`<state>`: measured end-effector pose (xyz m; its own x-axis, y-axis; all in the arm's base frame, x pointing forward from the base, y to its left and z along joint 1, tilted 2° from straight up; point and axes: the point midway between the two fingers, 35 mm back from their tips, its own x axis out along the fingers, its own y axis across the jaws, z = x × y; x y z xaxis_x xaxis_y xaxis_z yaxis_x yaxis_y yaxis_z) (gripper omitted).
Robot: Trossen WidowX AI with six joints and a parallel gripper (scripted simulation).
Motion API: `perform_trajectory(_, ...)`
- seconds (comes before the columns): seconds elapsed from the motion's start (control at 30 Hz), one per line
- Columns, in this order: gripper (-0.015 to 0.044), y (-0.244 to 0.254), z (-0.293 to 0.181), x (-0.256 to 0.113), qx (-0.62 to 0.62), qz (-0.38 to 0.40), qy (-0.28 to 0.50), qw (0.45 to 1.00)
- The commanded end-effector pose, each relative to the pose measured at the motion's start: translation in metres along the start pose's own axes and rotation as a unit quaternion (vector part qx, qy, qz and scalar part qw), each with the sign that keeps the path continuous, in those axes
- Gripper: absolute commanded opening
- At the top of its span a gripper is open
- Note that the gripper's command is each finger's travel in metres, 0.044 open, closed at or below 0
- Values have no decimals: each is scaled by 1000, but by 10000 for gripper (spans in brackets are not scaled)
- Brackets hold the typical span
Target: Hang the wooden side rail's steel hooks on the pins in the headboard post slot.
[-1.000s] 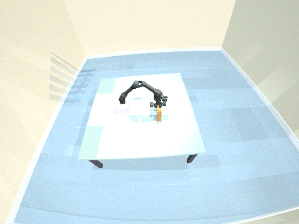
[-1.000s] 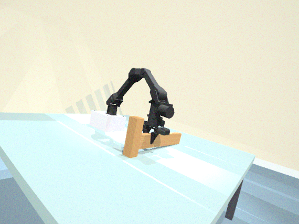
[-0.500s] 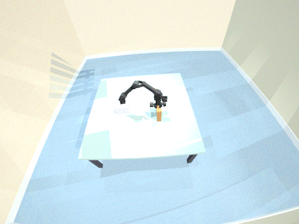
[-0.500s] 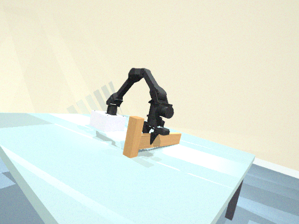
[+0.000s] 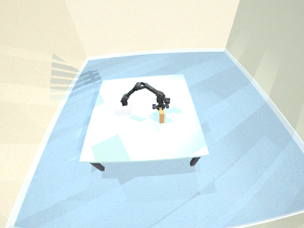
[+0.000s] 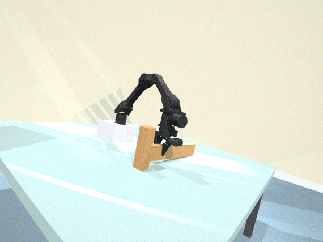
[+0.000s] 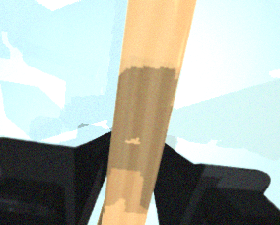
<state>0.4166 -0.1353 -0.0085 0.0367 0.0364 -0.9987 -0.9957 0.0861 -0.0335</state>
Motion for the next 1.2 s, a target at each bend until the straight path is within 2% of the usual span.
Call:
perform_trajectory(0.0,0,-2,-3,-5,-2,-5,4,1000)
perform_trajectory(1.17,0,-5,-6,-8,-2,-5,4,1000)
